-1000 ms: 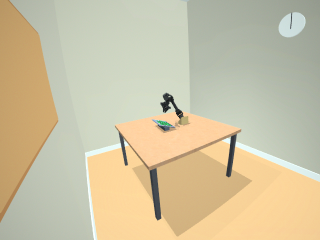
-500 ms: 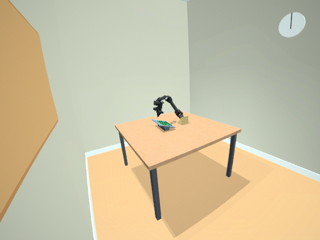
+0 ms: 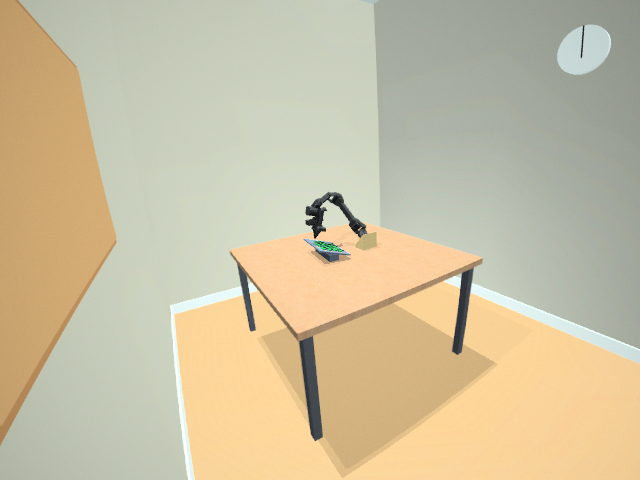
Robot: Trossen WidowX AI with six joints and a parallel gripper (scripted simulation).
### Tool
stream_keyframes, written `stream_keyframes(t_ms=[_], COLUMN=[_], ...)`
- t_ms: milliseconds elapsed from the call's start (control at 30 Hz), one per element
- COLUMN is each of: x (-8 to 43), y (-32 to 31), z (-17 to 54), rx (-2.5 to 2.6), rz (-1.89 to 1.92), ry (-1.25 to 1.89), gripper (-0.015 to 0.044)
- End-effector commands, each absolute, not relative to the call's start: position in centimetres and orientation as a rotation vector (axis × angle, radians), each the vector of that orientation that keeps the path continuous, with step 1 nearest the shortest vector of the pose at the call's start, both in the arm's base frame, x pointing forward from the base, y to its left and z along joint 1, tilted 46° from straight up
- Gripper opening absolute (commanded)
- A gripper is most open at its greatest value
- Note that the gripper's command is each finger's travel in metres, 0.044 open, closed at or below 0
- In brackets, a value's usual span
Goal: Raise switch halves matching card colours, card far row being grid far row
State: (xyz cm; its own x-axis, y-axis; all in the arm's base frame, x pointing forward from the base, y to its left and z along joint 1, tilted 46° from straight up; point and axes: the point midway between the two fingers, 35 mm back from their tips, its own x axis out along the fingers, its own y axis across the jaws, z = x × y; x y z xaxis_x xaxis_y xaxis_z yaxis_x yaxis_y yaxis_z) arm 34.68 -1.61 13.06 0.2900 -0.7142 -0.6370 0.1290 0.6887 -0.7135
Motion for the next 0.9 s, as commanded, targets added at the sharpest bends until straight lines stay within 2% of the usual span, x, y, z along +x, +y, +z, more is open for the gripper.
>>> stream_keyframes(t_ms=[0, 867], x=[34.66, 34.98], y=[-1.93, -2.67], z=[12.55, 11.9], rx=[-0.612, -0.612], rz=[-0.606, -0.606], ry=[1.158, 1.157], gripper=[0.0, 0.0])
